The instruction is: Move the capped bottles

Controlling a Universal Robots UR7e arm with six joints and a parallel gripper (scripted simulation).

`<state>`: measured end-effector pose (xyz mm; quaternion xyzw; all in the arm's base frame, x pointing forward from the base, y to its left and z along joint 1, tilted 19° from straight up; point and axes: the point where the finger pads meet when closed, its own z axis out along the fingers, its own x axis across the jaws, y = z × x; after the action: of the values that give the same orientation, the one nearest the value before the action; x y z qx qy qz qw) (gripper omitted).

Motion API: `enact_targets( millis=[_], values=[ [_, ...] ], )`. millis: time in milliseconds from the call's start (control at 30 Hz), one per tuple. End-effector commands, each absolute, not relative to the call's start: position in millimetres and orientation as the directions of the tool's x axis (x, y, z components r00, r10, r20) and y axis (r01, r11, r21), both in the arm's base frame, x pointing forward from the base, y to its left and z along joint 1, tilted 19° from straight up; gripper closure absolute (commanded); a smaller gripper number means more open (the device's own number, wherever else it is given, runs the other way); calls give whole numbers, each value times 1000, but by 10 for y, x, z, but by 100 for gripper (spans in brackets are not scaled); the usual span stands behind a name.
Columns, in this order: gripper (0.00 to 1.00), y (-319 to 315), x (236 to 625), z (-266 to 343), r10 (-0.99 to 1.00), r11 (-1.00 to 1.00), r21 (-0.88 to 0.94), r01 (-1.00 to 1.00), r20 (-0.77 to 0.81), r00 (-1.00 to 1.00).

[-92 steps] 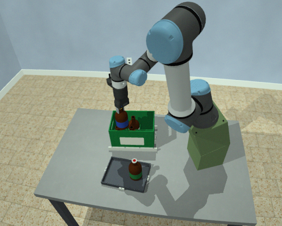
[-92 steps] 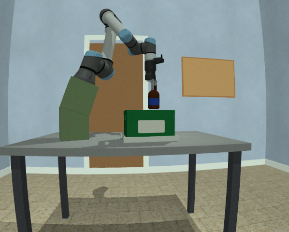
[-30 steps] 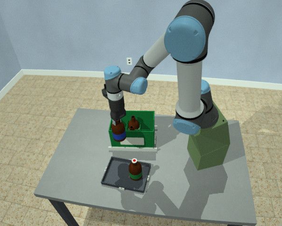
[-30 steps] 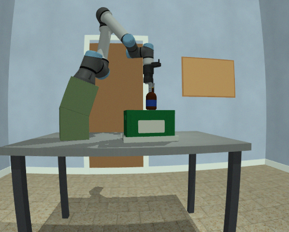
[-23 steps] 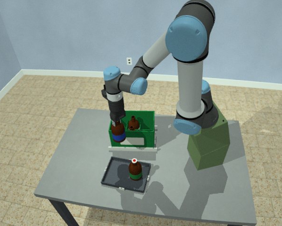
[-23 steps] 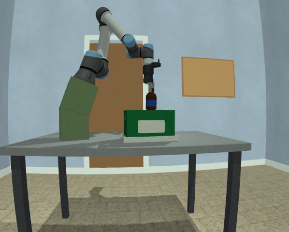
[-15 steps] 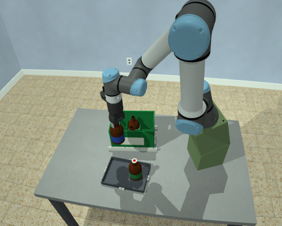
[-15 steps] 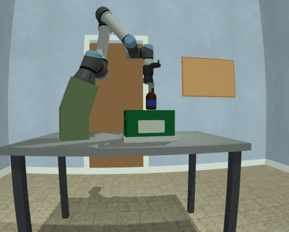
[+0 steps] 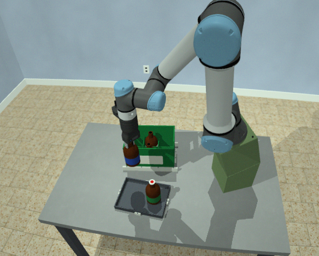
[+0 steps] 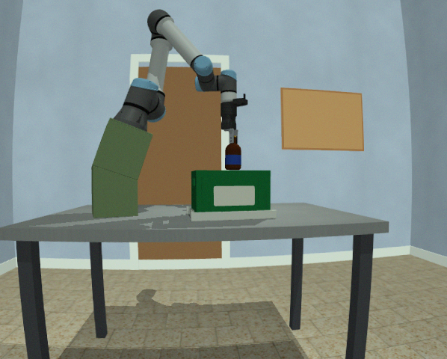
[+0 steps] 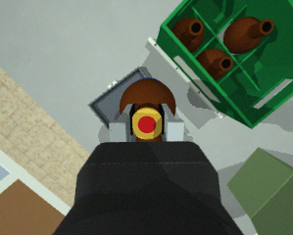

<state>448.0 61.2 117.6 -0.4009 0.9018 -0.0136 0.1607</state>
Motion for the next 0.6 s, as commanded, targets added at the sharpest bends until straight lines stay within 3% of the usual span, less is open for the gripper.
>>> enact_targets(
  millis=[0, 567],
  values=[
    [100, 684, 4506, 1203, -725, 681, -157, -715, -279, -630],
    [100, 927, 4519, 1232, -725, 681, -157, -715, -279, -630]
  ],
)
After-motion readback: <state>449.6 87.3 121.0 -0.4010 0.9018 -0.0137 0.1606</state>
